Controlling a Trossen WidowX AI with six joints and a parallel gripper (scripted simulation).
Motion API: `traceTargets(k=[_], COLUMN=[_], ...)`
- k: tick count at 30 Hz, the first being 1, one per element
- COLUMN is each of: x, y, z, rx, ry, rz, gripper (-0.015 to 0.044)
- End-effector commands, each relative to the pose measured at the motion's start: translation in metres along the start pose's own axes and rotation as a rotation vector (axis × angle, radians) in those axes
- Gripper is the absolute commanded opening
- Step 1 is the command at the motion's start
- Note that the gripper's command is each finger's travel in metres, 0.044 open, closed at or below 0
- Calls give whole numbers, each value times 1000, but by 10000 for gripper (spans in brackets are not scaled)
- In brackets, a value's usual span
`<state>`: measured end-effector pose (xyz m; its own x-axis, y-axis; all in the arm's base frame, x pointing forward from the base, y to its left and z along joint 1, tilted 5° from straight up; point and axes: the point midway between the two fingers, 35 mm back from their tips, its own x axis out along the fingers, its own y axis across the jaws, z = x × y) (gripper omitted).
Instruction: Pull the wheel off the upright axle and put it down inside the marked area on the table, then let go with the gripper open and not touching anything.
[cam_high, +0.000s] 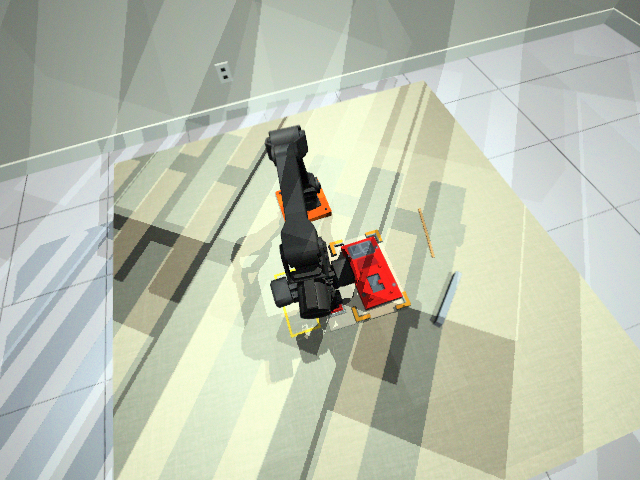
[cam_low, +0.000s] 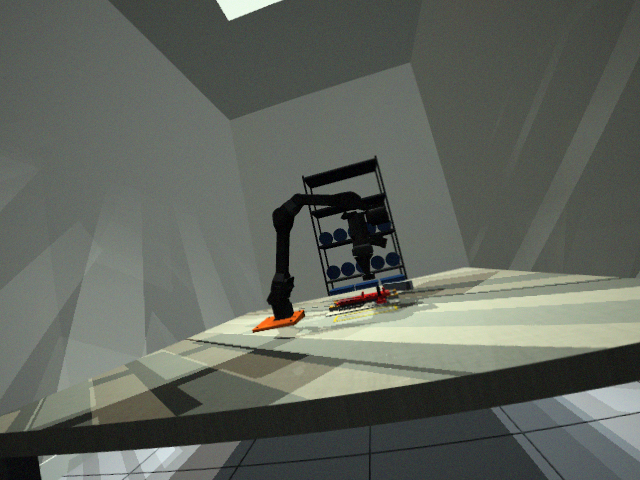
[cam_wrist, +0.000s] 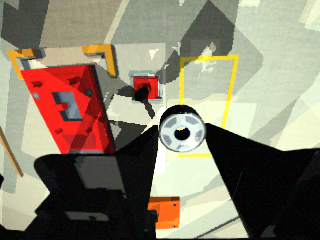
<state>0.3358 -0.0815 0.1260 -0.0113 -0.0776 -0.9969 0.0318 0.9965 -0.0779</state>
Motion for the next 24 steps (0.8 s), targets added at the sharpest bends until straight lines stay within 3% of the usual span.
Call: traceTargets(k=[1,13,24], x=[-5,-8,5], y=[-15,-50,-52], z=[-8,-33,-34], rx=[-3,-1,-1], ry=[-14,-16,-16], rz=[-5,-11,-11], gripper=[0,0,0])
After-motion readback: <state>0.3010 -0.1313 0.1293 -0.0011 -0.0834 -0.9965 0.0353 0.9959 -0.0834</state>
